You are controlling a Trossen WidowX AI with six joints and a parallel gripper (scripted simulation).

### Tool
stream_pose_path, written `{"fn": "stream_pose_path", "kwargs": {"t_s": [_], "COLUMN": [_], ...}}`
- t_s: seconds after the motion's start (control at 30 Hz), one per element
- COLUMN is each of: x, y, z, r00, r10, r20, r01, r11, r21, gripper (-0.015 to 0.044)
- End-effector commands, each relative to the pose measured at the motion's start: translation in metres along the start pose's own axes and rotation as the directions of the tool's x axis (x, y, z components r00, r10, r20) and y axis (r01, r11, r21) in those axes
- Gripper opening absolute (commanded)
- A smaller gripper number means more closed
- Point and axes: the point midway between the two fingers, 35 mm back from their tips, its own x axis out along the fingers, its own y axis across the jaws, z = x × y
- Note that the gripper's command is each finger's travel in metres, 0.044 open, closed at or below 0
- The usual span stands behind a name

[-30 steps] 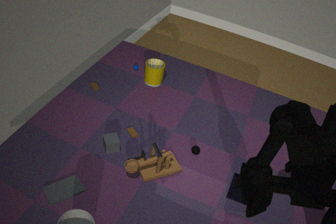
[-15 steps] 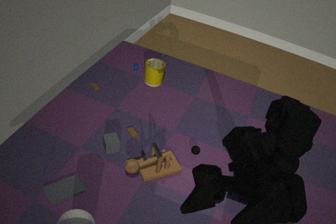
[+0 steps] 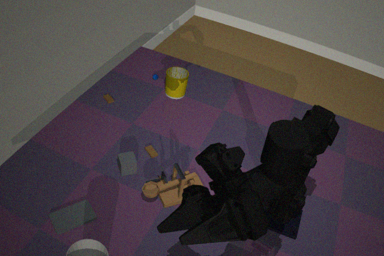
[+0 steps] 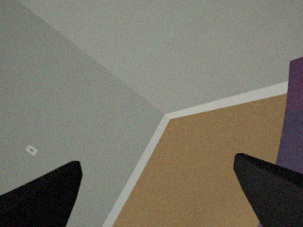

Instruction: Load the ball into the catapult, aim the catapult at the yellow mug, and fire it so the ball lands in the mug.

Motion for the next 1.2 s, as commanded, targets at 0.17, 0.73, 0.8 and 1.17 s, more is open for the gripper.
{"fn": "stream_pose_path", "kwargs": {"t_s": [0.17,0.73,0.8,1.17], "x": [0.013,0.008,0.006,-0.014], "y": [-0.062,-0.165,-0.178,-0.248], "z": [0.010,0.037,0.040,0.052], "r00": [0.987,0.907,0.891,0.785], "r10": [-0.158,-0.416,-0.447,-0.604], "r20": [-0.036,-0.068,-0.078,-0.135], "r01": [0.162,0.410,0.438,0.556], "r11": [0.978,0.833,0.803,0.592], "r21": [0.131,0.372,0.405,0.584], "gripper": [0.0440,0.0440,0.0440,0.0440]}}
